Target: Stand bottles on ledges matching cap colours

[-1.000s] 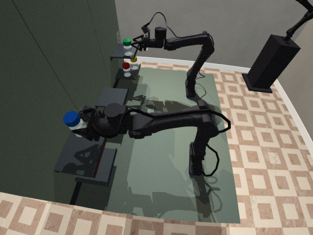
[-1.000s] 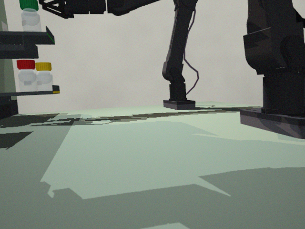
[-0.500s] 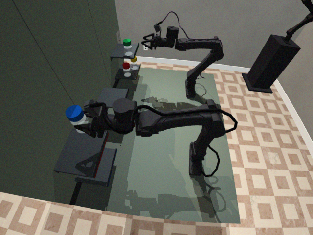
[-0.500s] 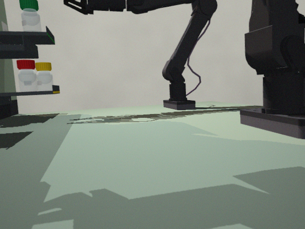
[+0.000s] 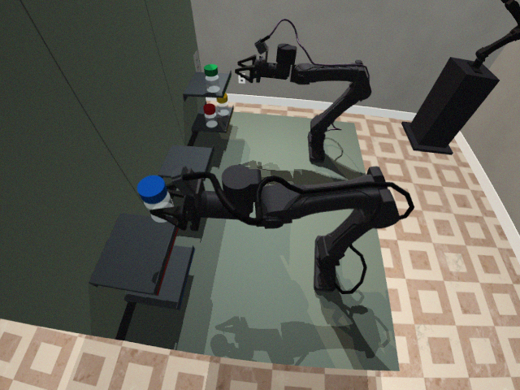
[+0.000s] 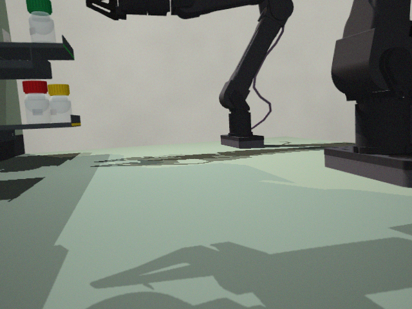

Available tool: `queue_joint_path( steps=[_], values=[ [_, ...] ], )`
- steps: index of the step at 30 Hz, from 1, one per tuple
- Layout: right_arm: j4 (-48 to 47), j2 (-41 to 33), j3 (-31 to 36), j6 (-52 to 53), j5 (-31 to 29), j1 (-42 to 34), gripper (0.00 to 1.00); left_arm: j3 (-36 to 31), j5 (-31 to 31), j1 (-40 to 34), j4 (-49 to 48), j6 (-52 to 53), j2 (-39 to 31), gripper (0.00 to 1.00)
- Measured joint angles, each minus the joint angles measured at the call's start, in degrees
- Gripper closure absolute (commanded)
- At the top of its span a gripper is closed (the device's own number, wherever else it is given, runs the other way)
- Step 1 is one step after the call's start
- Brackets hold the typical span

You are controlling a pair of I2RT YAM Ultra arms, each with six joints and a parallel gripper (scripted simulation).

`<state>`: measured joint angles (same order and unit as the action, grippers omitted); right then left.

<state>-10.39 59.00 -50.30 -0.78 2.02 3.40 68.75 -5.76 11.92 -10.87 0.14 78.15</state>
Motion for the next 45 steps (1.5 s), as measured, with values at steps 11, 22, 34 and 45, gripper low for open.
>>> queue_joint_path(
  steps=[11, 22, 34, 45],
  values=[
    [0.0, 0.0, 0.0, 0.0, 0.0, 0.0, 0.30, -6.8, -0.9, 1.0, 1.5, 0.0, -9.4, 0.48],
    [0.0, 0.0, 0.0, 0.0, 0.0, 0.0, 0.30, -10.3, -1.9, 1.8, 5.4, 0.0, -14.1, 0.48],
    [0.0, 0.0, 0.0, 0.0, 0.0, 0.0, 0.19, -12.1, -2.6, 2.1, 8.3, 0.0, -15.2, 0.48],
    [-5.8, -2.7, 8.7, -1.6, 0.7, 0.0, 0.00, -14.3, -4.9, 3.1, 4.9, 0.0, -15.5, 0.48]
  ],
)
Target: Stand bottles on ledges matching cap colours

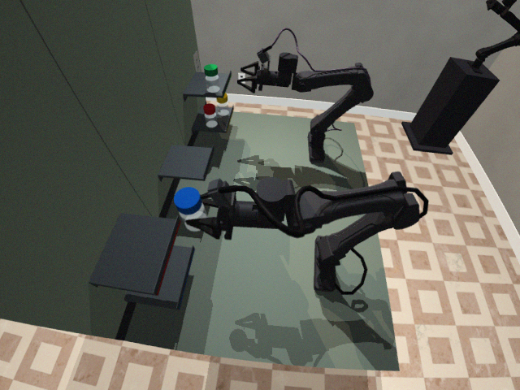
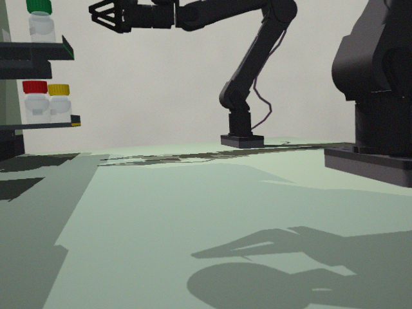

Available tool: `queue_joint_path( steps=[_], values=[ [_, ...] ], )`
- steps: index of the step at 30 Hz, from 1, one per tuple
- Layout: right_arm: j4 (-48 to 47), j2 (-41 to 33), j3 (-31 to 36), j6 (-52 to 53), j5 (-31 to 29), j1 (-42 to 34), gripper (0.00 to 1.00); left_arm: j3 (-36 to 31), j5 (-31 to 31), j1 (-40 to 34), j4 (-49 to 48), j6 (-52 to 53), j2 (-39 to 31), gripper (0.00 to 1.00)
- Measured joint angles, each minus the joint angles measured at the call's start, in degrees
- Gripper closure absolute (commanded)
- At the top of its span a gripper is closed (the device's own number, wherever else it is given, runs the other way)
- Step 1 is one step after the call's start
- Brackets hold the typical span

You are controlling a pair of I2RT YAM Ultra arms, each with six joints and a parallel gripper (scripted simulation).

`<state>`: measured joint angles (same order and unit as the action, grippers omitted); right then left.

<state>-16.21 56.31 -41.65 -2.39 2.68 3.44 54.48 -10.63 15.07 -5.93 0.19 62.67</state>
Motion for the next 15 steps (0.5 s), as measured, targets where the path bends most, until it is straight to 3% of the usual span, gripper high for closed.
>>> queue_joint_path(
  steps=[9, 15],
  values=[
    [-5.6, -4.1, 13.7, -1.9, 0.5, 1.0, 0.00, -14.2, -7.6, 8.3, -15.3, 1.0, 2.4, 0.48],
    [-9.3, -5.7, 20.5, -2.8, 0.9, 1.5, 0.00, -23.3, -12.3, 15.0, -28.0, 1.9, 12.1, 0.48]
  ],
)
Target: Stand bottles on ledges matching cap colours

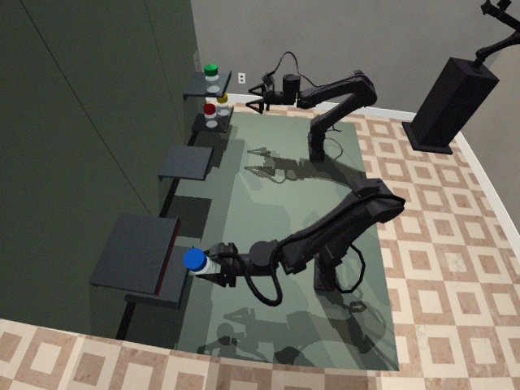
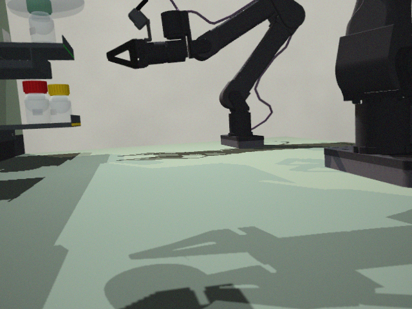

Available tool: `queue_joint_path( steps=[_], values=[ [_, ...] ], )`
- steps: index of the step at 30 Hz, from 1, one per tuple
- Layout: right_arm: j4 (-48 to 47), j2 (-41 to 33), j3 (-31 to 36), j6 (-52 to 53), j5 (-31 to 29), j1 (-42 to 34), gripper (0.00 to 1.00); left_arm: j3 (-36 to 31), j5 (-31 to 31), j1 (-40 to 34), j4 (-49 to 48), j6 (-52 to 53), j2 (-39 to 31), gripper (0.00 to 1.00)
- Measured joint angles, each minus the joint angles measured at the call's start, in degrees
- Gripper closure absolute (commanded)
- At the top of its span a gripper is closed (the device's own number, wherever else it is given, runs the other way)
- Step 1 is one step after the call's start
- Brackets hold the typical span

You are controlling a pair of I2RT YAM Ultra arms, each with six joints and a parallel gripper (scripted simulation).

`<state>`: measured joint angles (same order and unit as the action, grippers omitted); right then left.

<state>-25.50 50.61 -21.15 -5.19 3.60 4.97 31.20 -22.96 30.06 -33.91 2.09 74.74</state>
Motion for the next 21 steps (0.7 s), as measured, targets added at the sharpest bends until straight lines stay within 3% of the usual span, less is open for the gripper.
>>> queue_joint_path(
  steps=[6, 16, 21],
  values=[
    [-0.8, -0.1, 1.7, -0.3, 0.2, 0.2, 0.00, -3.8, -3.4, 3.3, -9.2, 0.5, 9.7, 0.48],
    [-1.6, -0.2, 1.7, -0.3, 0.3, 0.2, 0.00, -3.9, -6.2, 5.4, -21.5, 0.5, 18.6, 0.48],
    [-1.6, -0.2, 1.7, -0.3, 0.3, 0.2, 0.00, -4.7, -4.0, 5.3, -24.9, -0.5, 19.6, 0.48]
  ],
)
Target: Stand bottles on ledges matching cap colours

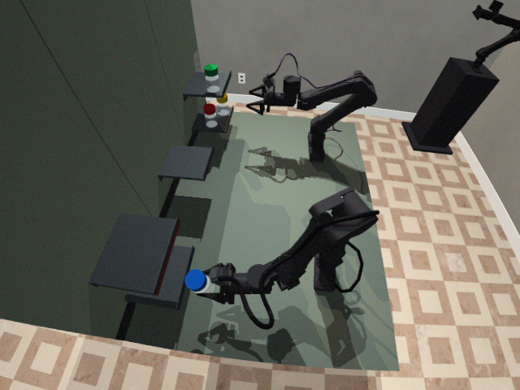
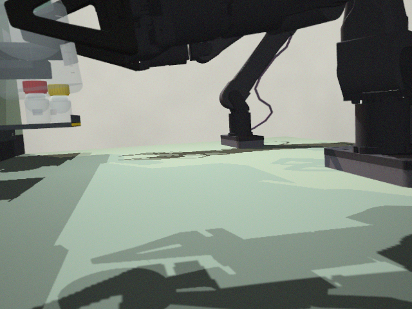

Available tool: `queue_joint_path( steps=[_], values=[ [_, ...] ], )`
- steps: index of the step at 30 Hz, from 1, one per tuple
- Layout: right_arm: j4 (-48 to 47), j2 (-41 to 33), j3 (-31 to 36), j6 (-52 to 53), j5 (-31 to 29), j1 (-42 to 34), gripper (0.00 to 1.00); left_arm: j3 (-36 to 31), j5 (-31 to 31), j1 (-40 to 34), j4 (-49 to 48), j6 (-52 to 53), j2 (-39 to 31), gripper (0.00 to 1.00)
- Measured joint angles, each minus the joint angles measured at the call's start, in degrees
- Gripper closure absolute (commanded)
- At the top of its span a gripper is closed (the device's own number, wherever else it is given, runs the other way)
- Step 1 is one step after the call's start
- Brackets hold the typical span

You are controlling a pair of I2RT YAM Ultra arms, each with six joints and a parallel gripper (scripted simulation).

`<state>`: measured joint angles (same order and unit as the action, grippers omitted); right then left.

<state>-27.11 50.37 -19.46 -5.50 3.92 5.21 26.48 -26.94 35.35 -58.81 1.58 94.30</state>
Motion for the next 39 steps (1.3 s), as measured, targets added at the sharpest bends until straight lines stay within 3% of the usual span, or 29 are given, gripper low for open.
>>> queue_joint_path(
  steps=[7, 17, 39],
  values=[
    [0.0, 0.0, 0.0, 0.0, 0.0, 0.0, 0.00, -2.9, 5.5, -2.7, -4.9, -1.1, 0.0, 0.48],
    [0.0, 0.0, 0.0, 0.0, 0.0, 0.0, 0.00, -3.3, 8.1, -4.3, -6.4, -1.1, 0.7, 0.48],
    [0.0, 0.0, 0.0, 0.0, 0.0, 0.0, 0.00, 2.4, 10.3, -6.6, -6.4, -1.2, 5.9, 0.48]
  ],
)
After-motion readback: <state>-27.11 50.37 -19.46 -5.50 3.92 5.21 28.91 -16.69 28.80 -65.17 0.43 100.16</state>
